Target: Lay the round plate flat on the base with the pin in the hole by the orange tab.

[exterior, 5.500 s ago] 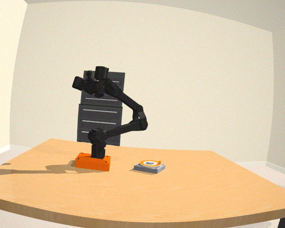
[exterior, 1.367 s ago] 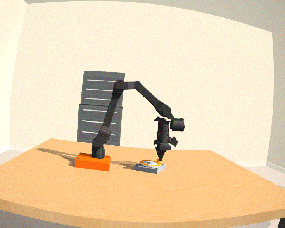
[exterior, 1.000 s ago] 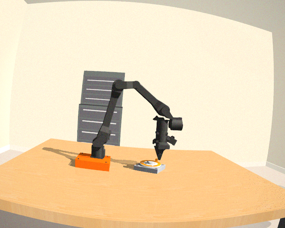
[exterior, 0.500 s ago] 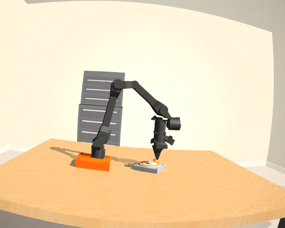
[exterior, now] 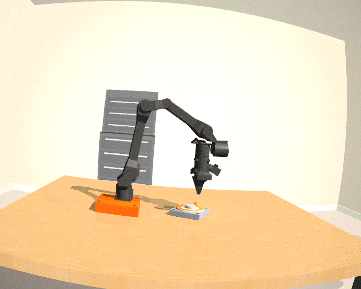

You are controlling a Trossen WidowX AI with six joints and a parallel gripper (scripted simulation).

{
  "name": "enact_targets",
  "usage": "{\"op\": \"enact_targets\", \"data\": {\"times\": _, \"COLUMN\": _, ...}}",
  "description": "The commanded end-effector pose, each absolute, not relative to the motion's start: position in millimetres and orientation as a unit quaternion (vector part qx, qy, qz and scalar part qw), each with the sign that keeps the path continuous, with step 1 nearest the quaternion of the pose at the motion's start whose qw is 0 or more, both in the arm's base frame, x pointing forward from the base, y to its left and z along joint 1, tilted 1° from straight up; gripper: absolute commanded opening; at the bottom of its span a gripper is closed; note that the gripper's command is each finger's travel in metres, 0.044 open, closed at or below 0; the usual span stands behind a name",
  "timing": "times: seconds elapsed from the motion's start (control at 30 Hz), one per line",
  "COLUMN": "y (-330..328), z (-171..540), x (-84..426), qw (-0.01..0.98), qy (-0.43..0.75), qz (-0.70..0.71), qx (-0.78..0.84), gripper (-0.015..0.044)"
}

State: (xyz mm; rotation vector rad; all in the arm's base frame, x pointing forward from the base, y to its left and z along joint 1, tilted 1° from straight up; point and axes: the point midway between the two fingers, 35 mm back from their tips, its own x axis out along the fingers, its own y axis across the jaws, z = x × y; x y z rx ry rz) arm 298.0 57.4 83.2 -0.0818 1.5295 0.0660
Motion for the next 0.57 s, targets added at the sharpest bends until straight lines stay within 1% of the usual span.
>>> {"op": "enact_targets", "data": {"times": 0.0, "y": 57.4, "z": 94.3, "x": 297.2, "qw": 0.72, "qy": 0.693, "qz": 0.031, "qx": -0.034, "gripper": 0.0}}
{"op": "enact_targets", "data": {"times": 0.53, "y": 57.4, "z": 87.3, "x": 298.5, "qw": 0.722, "qy": 0.69, "qz": 0.03, "qx": -0.037, "gripper": 0.0}}
